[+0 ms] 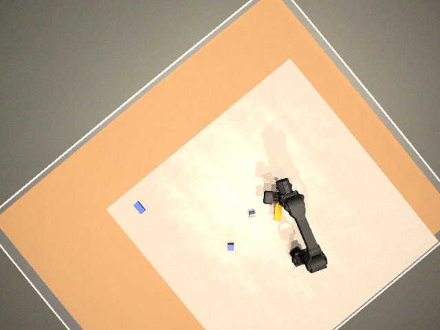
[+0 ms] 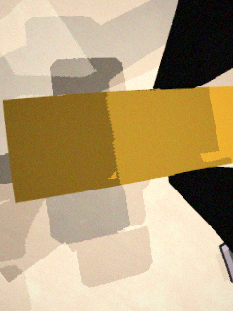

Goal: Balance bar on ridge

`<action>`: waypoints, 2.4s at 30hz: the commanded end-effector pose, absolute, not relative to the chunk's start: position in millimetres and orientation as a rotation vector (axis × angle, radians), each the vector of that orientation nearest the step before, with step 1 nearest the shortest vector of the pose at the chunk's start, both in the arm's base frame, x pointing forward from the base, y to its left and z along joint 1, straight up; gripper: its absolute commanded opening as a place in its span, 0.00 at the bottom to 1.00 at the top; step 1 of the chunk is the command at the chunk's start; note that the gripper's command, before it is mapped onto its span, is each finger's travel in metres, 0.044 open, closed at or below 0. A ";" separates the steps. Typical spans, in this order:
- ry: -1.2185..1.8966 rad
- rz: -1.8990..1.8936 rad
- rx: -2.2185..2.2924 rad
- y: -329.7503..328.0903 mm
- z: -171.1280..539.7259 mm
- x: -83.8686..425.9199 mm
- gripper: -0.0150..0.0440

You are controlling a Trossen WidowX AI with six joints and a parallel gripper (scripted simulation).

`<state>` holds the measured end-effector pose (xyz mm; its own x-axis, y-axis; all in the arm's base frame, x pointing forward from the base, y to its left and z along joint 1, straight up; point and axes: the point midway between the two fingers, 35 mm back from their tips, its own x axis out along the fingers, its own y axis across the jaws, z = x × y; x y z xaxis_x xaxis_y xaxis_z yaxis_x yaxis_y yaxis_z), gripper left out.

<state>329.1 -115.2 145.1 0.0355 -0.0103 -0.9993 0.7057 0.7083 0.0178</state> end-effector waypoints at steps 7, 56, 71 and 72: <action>1.460 -0.562 0.569 -78.9 145.7 340.2 0.25; 1.493 -0.420 0.441 35.5 120.4 356.2 0.25; 1.493 -0.420 0.441 35.1 103.4 356.1 0.25; 1.493 -0.420 0.441 35.1 103.4 356.1 0.25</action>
